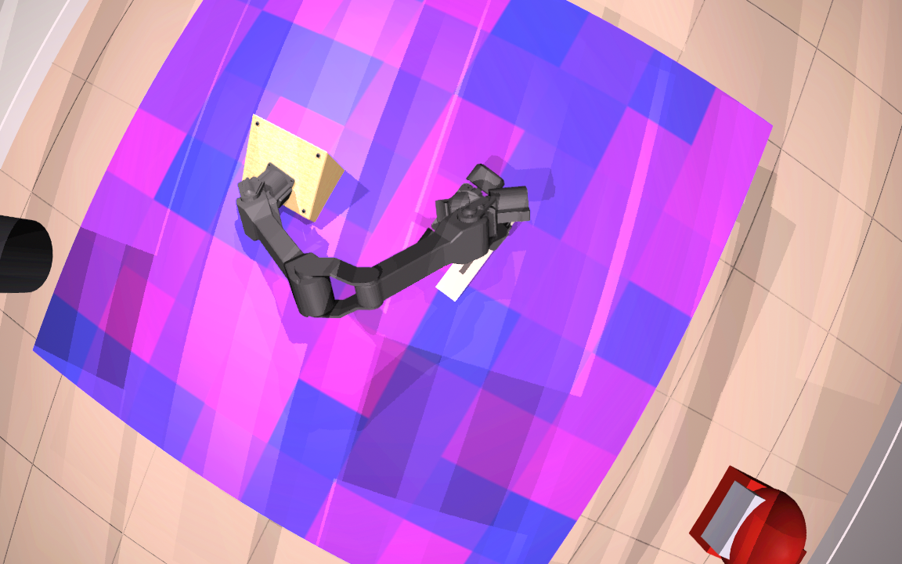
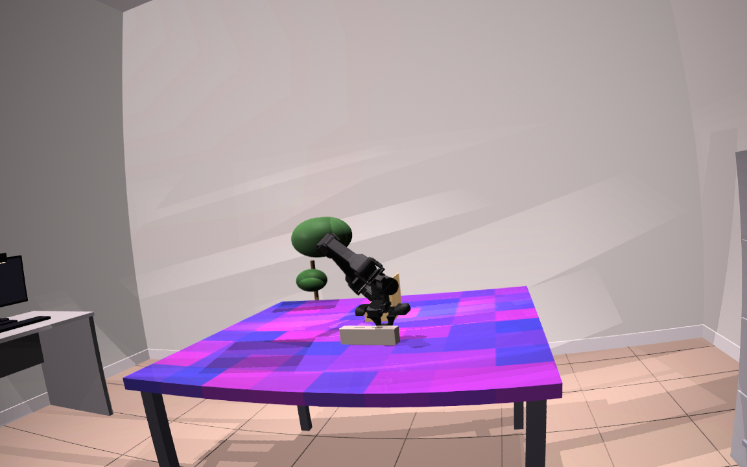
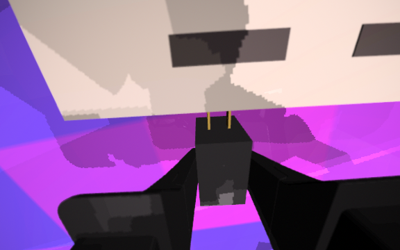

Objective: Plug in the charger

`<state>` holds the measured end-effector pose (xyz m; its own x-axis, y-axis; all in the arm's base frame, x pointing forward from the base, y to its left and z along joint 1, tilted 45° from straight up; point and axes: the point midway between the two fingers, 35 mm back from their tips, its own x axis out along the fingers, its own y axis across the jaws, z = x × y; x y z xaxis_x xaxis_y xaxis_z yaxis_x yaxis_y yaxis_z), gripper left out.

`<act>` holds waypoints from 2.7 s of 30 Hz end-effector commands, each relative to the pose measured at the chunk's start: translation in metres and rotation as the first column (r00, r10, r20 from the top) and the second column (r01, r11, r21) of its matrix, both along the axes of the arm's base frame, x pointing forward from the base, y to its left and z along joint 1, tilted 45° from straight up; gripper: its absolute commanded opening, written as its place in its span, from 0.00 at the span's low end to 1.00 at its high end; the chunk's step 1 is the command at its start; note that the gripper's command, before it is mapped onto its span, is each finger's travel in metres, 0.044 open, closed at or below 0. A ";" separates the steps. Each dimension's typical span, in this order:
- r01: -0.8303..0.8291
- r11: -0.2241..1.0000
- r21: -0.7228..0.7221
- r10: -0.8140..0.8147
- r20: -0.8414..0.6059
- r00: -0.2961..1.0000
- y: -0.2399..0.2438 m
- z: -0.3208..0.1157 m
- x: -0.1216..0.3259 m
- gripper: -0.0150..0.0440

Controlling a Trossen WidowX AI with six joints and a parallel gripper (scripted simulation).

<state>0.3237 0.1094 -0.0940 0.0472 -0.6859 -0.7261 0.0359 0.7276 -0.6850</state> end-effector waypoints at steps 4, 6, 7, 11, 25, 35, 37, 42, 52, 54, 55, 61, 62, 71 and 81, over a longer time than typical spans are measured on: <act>-0.005 1.000 -0.004 0.005 -0.001 1.000 0.000 0.001 0.002 0.25; -0.005 1.000 -0.004 0.005 -0.001 1.000 0.000 0.001 0.002 0.25; -0.005 1.000 -0.004 0.005 -0.001 1.000 0.000 0.001 0.002 0.25; -0.005 1.000 -0.004 0.005 -0.001 1.000 0.000 0.001 0.002 0.25; -0.005 1.000 -0.004 0.005 -0.001 1.000 0.000 0.001 0.005 0.25; -0.005 1.000 -0.004 0.005 -0.001 1.000 0.000 0.002 0.008 0.25; -0.005 1.000 -0.004 0.005 -0.001 1.000 0.000 0.002 0.009 0.25; -0.005 1.000 -0.004 0.005 -0.001 1.000 0.000 0.002 0.010 0.25; -0.005 1.000 -0.004 0.005 -0.001 1.000 0.001 0.003 0.013 0.25; -0.005 1.000 -0.004 0.005 0.000 1.000 0.001 0.003 0.014 0.25; -0.005 1.000 -0.004 0.005 0.000 1.000 0.001 0.003 0.014 0.25; -0.005 1.000 -0.004 0.005 0.000 1.000 0.001 0.003 0.015 0.25; -0.005 1.000 -0.004 0.005 0.000 1.000 0.001 0.003 0.016 0.25; -0.005 1.000 -0.004 0.005 0.000 1.000 0.001 0.003 0.019 0.25; -0.005 1.000 -0.004 0.005 0.000 1.000 0.001 0.003 0.023 0.25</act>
